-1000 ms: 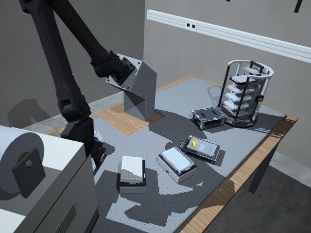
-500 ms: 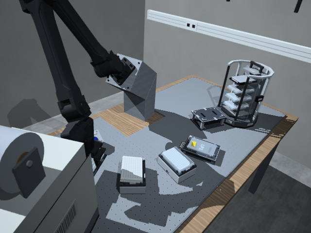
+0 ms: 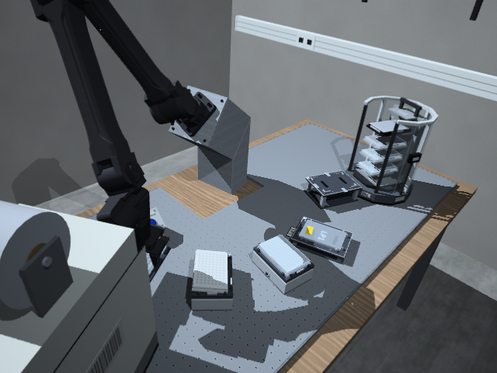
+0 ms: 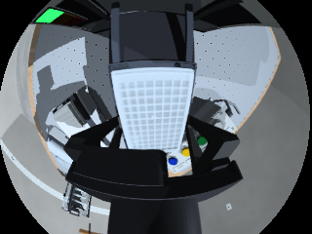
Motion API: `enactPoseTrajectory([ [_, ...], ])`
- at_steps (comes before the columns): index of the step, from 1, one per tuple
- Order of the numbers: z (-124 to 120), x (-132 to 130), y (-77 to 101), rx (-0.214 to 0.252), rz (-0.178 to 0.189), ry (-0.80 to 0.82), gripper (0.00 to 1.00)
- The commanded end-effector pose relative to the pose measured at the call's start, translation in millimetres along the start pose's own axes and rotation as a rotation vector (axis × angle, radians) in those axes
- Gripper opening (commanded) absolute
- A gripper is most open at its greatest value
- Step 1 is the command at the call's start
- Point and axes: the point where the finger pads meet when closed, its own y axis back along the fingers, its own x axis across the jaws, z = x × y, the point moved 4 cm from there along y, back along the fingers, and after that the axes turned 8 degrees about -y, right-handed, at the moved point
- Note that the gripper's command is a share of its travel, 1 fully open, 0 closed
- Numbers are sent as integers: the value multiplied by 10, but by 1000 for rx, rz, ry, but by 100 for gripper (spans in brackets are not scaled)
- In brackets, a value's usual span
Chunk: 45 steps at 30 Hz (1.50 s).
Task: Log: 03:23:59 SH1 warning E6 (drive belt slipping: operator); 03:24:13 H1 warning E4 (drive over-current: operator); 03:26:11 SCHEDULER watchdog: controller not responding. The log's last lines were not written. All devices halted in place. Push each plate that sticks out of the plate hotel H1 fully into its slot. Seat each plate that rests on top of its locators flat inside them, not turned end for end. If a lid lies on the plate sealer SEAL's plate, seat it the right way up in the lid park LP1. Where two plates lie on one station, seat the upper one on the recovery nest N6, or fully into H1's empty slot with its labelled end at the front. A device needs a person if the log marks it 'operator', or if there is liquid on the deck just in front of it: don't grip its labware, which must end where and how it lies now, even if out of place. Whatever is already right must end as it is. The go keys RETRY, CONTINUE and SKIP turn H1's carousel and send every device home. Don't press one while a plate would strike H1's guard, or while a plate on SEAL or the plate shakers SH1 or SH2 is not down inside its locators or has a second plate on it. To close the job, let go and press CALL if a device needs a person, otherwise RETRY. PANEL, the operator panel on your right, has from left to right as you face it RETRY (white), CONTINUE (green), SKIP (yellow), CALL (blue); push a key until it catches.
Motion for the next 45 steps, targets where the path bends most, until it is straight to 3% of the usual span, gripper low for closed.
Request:
enactPoseTrajectory([
  [1, 5, -25, -92, 0, -8, 4, 84],
  [18, 8, -26, -91, -1, -8, 4, 84],
  [19, 8, -26, -91, -1, -8, 4, 100],
  [24, 61, -1, -13, -14, 1, -5, 100],
  [44, 61, -1, -13, -14, 1, -5, 100],
  [45, 33, 10, 64, -14, 7, 0, 100],
])
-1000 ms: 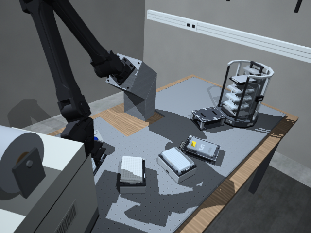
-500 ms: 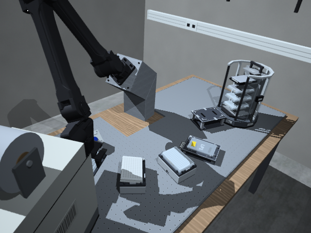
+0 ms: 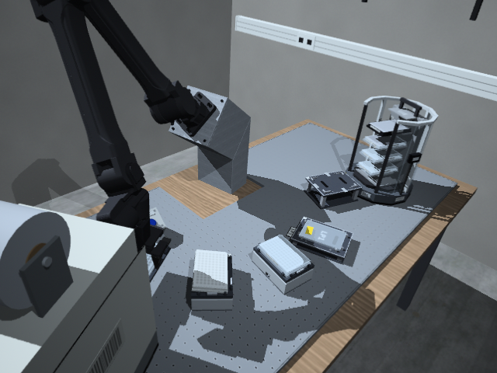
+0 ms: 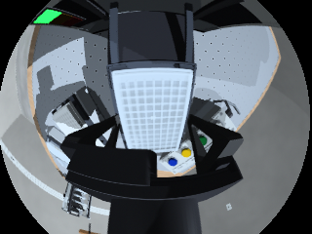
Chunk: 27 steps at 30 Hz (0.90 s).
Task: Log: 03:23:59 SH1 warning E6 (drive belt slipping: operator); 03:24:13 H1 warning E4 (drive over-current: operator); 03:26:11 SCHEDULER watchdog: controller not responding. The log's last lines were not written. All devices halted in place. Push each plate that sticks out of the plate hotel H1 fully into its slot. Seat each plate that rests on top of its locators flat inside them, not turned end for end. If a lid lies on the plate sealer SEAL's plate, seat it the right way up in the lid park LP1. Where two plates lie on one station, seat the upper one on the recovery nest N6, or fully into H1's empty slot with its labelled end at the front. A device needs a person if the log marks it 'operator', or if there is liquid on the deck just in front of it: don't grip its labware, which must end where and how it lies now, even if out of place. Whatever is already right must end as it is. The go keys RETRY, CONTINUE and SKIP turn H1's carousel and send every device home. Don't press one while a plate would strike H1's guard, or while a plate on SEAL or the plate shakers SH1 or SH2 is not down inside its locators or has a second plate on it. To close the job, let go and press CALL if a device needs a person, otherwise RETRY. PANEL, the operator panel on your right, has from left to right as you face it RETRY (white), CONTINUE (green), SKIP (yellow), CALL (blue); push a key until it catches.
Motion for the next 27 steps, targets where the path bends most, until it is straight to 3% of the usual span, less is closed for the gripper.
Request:
enactPoseTrajectory([
  [1, 20, 22, 119, -12, 10, -6, 100],
  [19, 155, -13, 584, -32, 15, -20, 100],
  [27, 164, -25, 597, -33, 13, -23, 100],
])
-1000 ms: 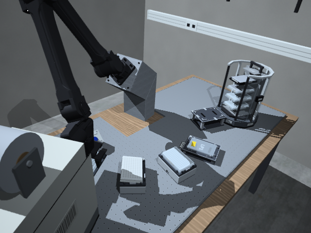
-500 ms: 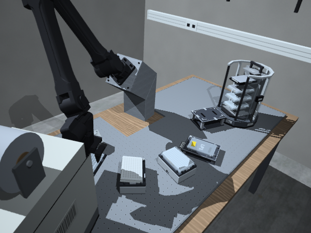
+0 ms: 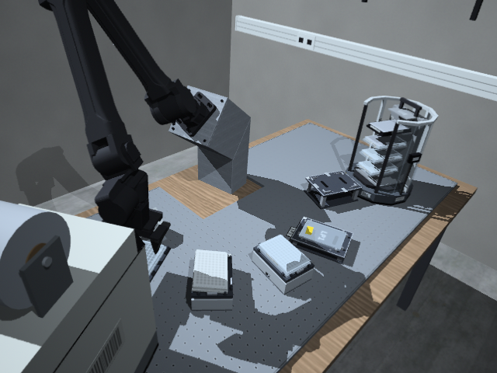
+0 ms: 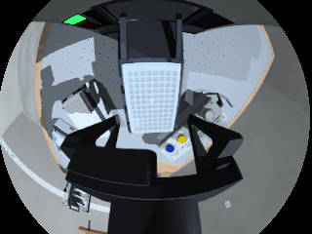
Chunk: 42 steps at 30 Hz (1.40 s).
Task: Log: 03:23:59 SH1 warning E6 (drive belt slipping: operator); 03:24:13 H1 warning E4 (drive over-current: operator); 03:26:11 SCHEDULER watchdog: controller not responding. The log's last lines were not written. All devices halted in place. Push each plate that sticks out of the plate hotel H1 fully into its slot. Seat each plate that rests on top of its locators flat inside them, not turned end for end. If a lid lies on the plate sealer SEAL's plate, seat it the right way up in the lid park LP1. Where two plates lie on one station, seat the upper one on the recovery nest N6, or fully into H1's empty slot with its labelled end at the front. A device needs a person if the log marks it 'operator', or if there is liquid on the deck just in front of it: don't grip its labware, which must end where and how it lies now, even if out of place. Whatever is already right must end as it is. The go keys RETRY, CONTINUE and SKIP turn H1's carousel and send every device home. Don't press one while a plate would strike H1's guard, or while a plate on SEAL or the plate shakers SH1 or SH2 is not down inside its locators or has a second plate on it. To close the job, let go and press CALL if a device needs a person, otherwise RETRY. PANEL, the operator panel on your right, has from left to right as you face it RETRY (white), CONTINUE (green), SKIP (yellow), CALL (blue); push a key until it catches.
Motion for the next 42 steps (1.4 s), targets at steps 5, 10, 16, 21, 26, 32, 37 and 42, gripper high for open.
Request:
enactPoseTrajectory([
  [5, 181, -2, 141, -37, 13, -26, 100],
  [10, 181, -2, 141, -37, 13, -26, 100],
  [16, 181, -2, 141, -37, 13, -26, 100],
  [21, 181, -2, 141, -37, 13, -26, 100],
  [26, 181, -2, 141, -37, 13, -26, 100],
  [32, 181, -2, 141, -37, 13, -26, 100],
  [37, 181, -2, 141, -37, 13, -26, 100],
  [42, 199, 3, 208, -40, 16, -28, 100],
])
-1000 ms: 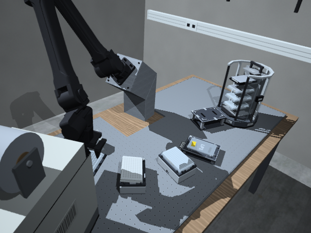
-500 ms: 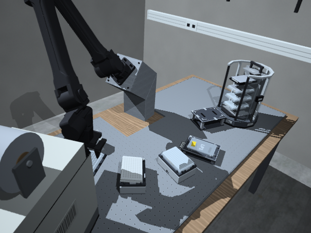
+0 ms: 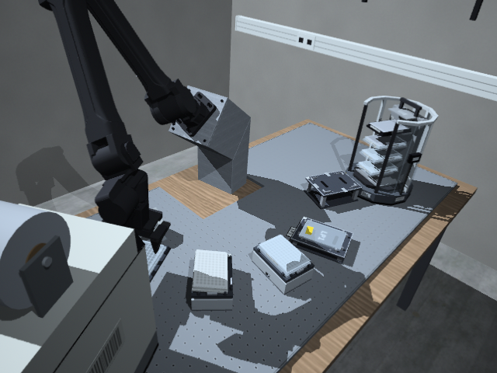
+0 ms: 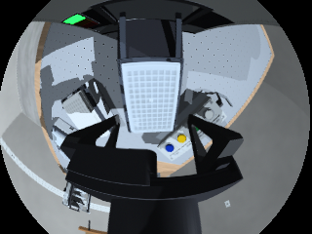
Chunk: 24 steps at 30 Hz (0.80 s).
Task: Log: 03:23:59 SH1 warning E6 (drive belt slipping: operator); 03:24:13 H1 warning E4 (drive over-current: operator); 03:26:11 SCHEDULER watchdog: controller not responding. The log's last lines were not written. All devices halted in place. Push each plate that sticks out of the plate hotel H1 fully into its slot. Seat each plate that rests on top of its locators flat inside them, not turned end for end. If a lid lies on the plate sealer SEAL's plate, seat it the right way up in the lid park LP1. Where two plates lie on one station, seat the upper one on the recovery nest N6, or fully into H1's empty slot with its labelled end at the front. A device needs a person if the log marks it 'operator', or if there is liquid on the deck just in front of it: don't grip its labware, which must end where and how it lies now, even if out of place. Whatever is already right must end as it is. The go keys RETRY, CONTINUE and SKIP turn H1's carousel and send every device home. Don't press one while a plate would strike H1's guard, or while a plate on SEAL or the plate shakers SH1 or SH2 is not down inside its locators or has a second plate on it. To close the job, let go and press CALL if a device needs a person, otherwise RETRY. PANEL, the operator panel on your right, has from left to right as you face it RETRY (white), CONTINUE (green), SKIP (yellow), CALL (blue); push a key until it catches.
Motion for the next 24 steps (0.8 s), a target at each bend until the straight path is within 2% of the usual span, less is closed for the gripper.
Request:
enactPoseTrajectory([
  [1, 203, 5, 232, -44, 20, -29, 100],
  [24, 211, -55, 810, -45, 23, -34, 100],
])
